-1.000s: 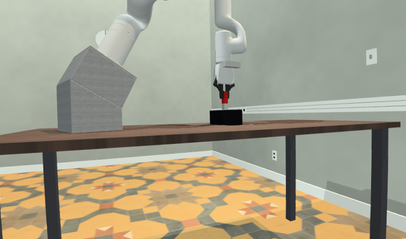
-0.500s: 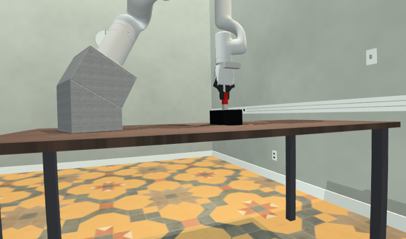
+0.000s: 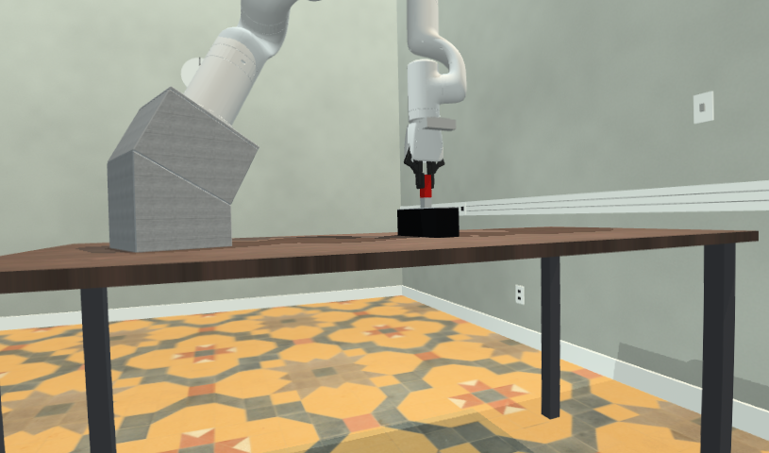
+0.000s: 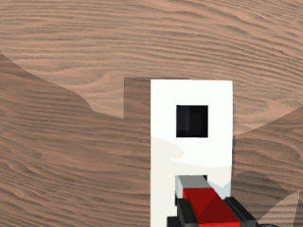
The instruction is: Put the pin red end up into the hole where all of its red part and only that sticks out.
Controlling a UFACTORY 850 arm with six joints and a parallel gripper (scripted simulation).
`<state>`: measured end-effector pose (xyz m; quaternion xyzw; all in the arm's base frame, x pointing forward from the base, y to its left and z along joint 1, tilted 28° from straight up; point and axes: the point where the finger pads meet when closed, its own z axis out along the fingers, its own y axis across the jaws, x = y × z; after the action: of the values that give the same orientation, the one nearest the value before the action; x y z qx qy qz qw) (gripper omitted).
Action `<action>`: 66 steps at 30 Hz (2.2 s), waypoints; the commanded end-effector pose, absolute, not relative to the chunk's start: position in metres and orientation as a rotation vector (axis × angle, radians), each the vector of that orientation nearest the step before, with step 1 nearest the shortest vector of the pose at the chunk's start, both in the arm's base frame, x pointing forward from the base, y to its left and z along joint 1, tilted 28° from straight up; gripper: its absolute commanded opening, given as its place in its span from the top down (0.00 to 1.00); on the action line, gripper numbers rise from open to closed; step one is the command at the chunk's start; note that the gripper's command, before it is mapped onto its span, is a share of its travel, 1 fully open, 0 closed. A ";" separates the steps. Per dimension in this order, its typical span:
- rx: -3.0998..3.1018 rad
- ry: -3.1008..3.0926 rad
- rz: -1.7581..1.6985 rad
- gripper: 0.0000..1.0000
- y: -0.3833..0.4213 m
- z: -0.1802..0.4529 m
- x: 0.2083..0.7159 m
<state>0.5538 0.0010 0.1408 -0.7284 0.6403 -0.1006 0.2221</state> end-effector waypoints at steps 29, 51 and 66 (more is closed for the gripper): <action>-2.012 1.768 -0.280 1.00 0.001 0.138 0.556; -2.012 1.768 -0.280 1.00 0.002 0.135 0.558; -2.012 1.768 -0.280 1.00 0.003 0.135 0.559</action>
<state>0.5583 0.0029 0.1345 -0.7284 0.6402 -0.1007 0.2221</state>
